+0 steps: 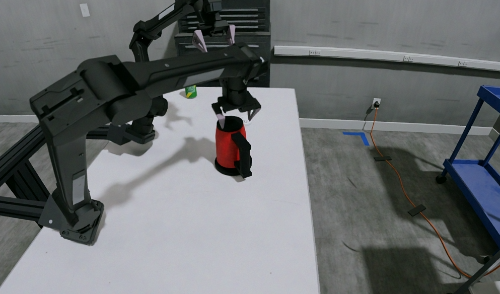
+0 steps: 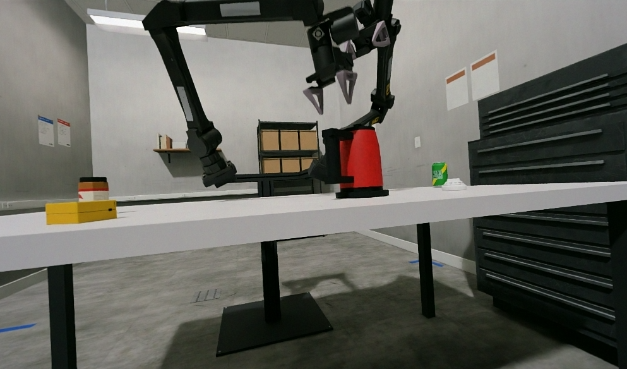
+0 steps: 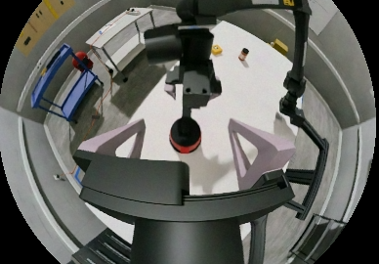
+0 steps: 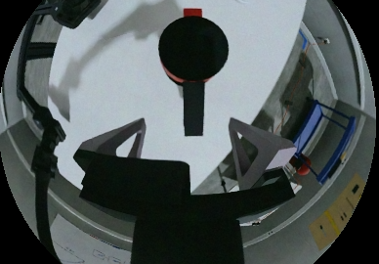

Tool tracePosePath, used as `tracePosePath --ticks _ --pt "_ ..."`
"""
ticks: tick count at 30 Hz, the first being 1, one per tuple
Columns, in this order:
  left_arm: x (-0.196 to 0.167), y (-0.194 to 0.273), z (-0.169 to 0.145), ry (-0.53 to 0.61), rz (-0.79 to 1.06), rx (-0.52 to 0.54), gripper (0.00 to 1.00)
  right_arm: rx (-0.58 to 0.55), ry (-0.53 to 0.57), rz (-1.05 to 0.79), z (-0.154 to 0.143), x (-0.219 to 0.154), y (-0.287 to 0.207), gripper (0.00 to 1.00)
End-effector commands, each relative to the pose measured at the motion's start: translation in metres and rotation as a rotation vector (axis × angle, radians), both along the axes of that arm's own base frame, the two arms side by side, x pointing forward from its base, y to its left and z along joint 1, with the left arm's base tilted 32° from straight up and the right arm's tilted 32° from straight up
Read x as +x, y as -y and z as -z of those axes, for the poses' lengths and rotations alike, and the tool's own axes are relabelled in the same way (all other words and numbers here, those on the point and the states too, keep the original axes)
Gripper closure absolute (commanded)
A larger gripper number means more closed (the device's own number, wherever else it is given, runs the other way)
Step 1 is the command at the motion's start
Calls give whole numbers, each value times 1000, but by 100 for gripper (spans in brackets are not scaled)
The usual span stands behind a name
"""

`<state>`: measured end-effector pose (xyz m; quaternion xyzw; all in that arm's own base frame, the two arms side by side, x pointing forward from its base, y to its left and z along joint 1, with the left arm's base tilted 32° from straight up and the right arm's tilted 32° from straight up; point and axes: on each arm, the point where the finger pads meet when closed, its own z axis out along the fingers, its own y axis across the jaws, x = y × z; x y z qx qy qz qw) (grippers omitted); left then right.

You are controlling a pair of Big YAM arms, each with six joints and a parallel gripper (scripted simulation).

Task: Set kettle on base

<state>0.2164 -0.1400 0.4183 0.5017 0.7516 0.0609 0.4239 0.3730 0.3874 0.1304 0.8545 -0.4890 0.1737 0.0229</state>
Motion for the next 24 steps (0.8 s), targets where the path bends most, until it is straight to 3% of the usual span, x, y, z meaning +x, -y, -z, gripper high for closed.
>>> tracePosePath --ticks 1,12,24 --pt "1 3 -10 17 13 -1 0 69 42 -60 -44 -7 -25 0" --pt "1 3 -10 17 13 -1 0 154 79 -217 -10 -31 -6 0" --pt "1 3 -10 17 13 -1 0 322 158 -445 36 -71 23 0"
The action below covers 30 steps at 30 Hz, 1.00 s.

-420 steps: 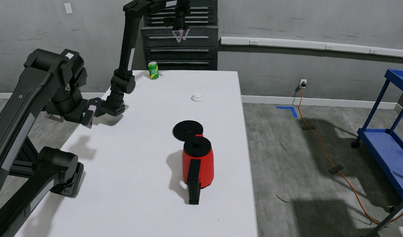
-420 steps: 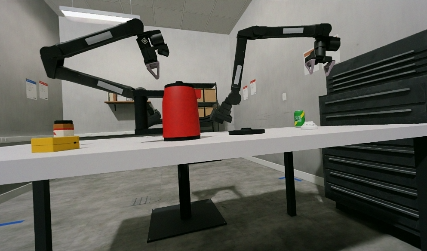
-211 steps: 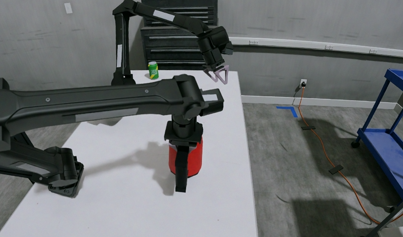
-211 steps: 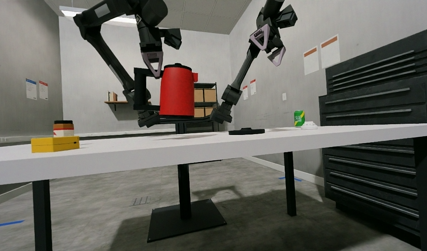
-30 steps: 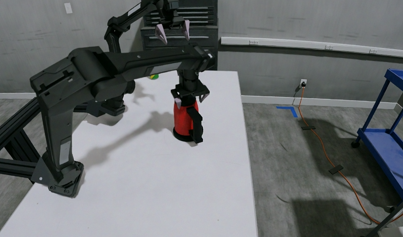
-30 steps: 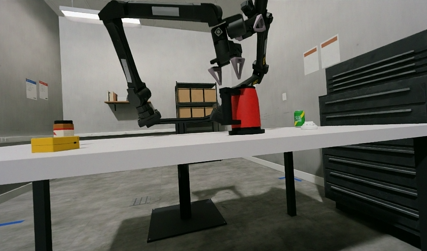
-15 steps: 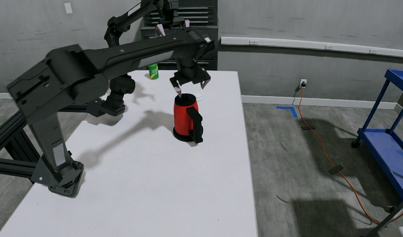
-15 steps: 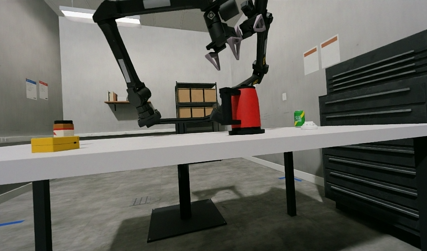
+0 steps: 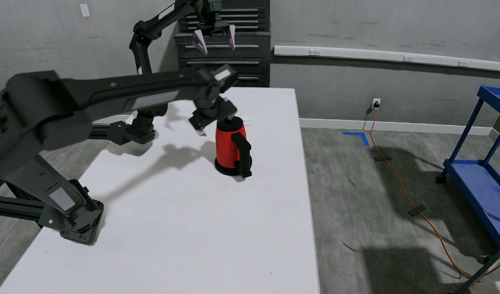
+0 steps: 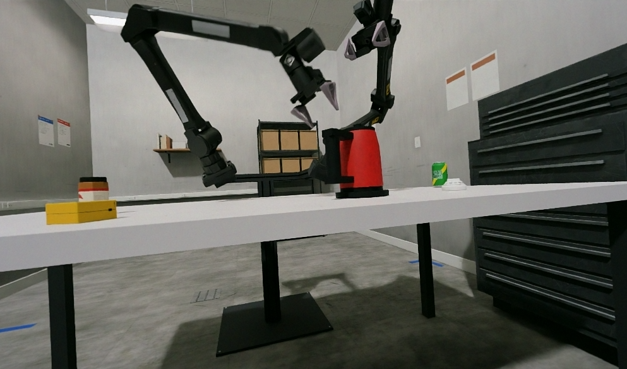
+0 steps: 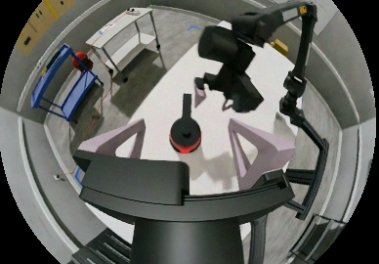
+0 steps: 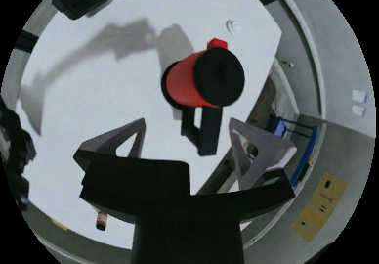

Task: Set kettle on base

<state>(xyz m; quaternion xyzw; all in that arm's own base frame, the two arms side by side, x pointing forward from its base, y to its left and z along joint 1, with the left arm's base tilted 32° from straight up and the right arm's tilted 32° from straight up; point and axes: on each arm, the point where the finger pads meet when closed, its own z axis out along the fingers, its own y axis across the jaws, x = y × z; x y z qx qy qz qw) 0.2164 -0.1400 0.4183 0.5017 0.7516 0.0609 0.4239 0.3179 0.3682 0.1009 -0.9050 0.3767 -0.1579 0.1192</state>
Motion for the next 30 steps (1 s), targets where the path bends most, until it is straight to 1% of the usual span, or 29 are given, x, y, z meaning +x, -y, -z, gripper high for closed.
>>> tracePosePath --ticks 1,3,5,11,12,15,19,20,22,26,30 --pt "1 3 -10 17 13 -1 0 117 77 -170 10 -19 6 0" --pt "1 3 -10 17 13 -1 0 147 92 -198 19 -22 14 0" --pt "1 3 -10 17 13 -1 0 147 92 -198 19 -22 14 0" --pt "1 3 -10 17 13 -1 0 234 127 -306 43 -44 27 0" --pt "0 5 -1 0 28 17 0 246 130 -323 47 -47 28 0" --pt "-12 7 7 -22 87 43 0 277 137 -356 55 -56 32 0" --pt "-37 11 29 -85 234 112 0 304 129 -388 70 -66 38 0" --pt "-43 12 33 -98 269 127 0 308 129 -391 71 -67 38 0" --pt "-43 12 33 -98 269 127 0 308 129 -391 71 -67 38 0" --pt "-66 14 46 -141 390 174 0 321 121 -382 72 -69 39 0" --pt "-66 14 37 -126 390 163 0 321 121 -382 72 -69 39 0"
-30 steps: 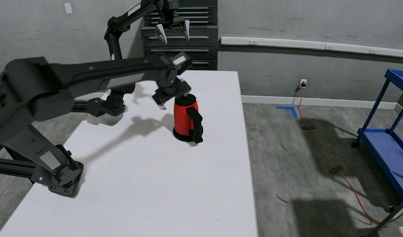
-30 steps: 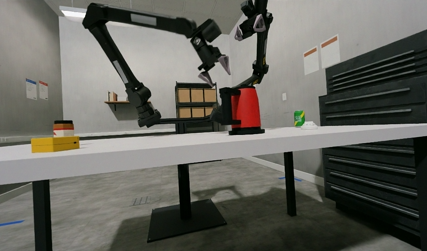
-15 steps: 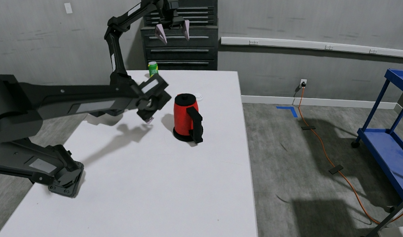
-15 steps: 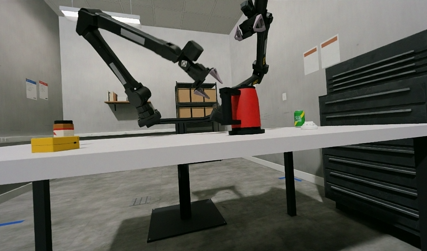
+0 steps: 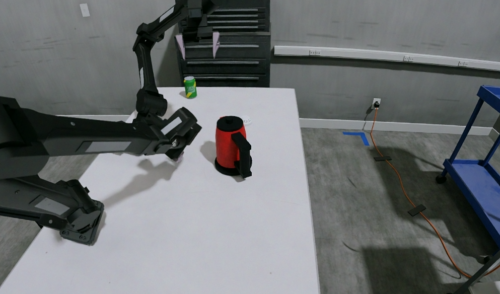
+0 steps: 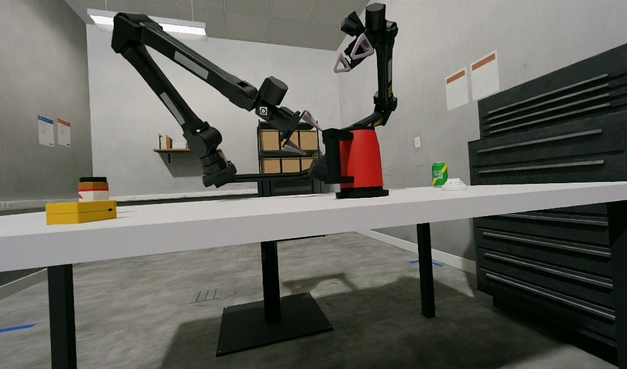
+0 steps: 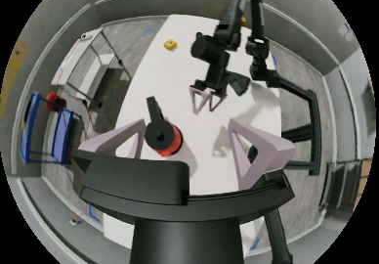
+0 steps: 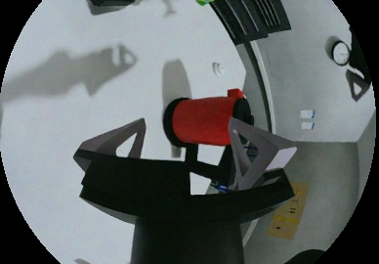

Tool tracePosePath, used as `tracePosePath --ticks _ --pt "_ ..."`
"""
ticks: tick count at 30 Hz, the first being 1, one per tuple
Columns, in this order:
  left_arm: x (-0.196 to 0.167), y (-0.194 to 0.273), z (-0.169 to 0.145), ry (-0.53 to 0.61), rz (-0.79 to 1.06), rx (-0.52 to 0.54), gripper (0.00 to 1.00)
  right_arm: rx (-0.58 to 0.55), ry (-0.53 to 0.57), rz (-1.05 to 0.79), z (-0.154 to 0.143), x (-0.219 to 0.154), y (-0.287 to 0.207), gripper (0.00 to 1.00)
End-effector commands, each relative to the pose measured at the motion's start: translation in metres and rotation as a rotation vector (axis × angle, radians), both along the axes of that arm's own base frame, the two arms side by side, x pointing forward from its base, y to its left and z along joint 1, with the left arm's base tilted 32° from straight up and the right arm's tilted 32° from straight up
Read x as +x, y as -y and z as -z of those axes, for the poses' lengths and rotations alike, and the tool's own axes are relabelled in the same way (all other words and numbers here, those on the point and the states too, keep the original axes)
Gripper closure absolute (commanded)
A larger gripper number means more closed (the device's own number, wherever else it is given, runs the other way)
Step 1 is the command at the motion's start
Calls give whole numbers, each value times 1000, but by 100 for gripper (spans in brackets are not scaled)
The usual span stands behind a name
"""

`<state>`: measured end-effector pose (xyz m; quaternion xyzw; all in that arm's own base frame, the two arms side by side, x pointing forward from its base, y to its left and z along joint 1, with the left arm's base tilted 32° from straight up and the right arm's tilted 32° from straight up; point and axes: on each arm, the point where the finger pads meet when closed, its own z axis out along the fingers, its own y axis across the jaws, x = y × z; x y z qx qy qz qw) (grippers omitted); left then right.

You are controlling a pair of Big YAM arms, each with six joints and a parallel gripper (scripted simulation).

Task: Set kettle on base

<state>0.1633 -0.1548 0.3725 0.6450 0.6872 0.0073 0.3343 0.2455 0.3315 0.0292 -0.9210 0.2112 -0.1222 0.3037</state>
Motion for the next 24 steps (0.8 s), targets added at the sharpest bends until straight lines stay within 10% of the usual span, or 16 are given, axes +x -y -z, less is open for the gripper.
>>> tracePosePath --ticks 1,24 --pt "-12 -1 -8 25 75 16 0 15 8 1 0 3 2 0" --pt "-7 1 -8 21 54 11 0 12 7 0 0 3 2 0"
